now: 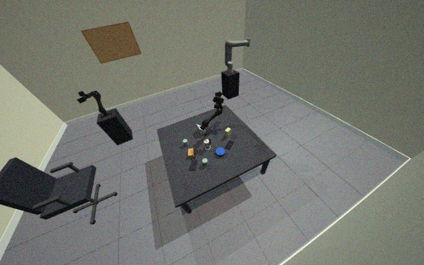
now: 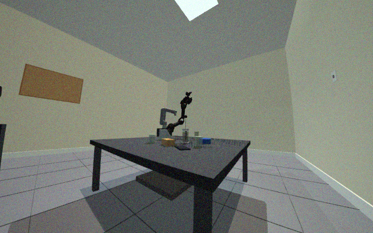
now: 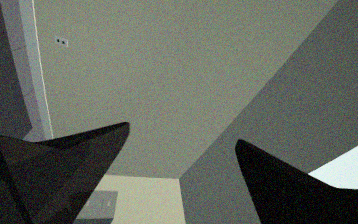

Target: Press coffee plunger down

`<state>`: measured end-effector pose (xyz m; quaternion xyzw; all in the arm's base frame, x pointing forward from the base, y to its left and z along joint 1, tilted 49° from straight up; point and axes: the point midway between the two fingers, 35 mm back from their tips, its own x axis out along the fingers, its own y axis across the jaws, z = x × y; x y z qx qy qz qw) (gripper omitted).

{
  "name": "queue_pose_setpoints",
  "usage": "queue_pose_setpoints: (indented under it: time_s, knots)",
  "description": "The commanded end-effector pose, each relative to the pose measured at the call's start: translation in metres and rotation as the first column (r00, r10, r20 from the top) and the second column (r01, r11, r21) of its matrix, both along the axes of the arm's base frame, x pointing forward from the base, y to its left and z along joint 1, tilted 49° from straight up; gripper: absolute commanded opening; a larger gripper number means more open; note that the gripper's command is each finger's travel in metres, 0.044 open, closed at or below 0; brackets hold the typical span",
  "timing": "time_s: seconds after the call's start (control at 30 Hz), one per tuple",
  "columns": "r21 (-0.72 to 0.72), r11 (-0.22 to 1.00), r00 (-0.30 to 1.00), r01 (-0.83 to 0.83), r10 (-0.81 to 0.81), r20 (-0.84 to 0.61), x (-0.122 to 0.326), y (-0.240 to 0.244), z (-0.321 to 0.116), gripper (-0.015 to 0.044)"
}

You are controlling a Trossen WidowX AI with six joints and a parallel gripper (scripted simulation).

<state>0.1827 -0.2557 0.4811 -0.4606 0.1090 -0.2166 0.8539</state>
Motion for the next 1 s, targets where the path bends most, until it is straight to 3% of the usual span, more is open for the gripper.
queue_pose_setpoints:
  time_s: [0.0, 0.13, 0.3, 0.43, 0.5, 0.57, 0.97]
  knots:
    - [0.306, 0.95, 0.998, -0.058, 0.059, 0.005, 0.02, -0.026, -0.059, 0.044]
    - [0.618, 0.781, 0.995, -0.089, 0.097, 0.021, 0.038, -0.044, -0.126, 0.044]
    - [0.909, 0.409, 0.994, -0.079, 0.106, 0.038, 0.055, -0.047, -0.211, 0.044]
    - [1.0, 0.013, 0.996, -0.029, 0.089, 0.027, 0.064, -0.034, -0.278, 0.044]
    - [0.981, -0.192, 0.997, 0.005, 0.076, 0.01, 0.066, -0.022, -0.308, 0.044]
    - [0.95, -0.313, 0.996, 0.012, 0.089, 0.017, 0.066, -0.009, -0.319, 0.044]
    - [0.943, -0.332, 0.997, 0.021, 0.079, 0.006, 0.068, 0.033, -0.363, 0.044]
